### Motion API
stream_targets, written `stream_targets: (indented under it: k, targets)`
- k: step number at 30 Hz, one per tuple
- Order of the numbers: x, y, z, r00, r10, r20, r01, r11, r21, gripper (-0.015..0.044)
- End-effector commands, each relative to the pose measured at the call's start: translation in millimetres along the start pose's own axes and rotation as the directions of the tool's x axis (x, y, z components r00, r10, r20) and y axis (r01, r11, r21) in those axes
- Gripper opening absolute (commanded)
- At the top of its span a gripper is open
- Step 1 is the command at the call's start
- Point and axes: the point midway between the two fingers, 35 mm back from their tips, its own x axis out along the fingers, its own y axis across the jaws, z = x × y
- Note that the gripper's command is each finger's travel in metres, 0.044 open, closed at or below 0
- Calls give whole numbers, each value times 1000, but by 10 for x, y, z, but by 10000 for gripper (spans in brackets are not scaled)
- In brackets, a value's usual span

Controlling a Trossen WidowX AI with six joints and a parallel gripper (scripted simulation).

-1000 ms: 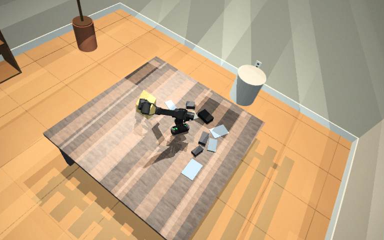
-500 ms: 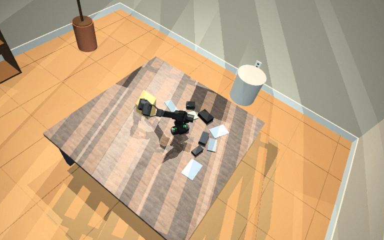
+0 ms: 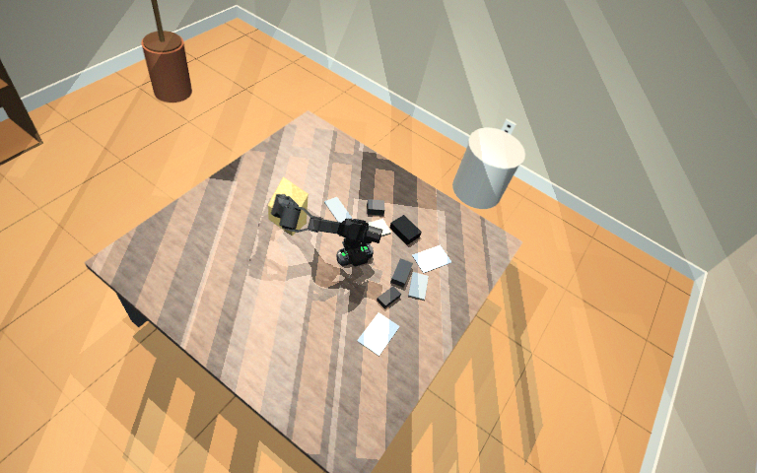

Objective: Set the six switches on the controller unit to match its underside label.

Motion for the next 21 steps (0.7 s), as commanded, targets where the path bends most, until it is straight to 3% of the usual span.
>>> stream_targets:
  k: [1, 8, 13, 21]
  targets:
    - [13, 16, -12, 1000, 0, -5, 0, 1000, -8, 0]
    - [-19, 8, -3, 1000, 1, -2, -1, 1000, -2, 0]
    - [-436, 16, -5, 1000, 1, -3, -1, 1000, -8, 0]
    - [-435, 163, 118, 1000, 1, -3, -1, 1000, -2, 0]
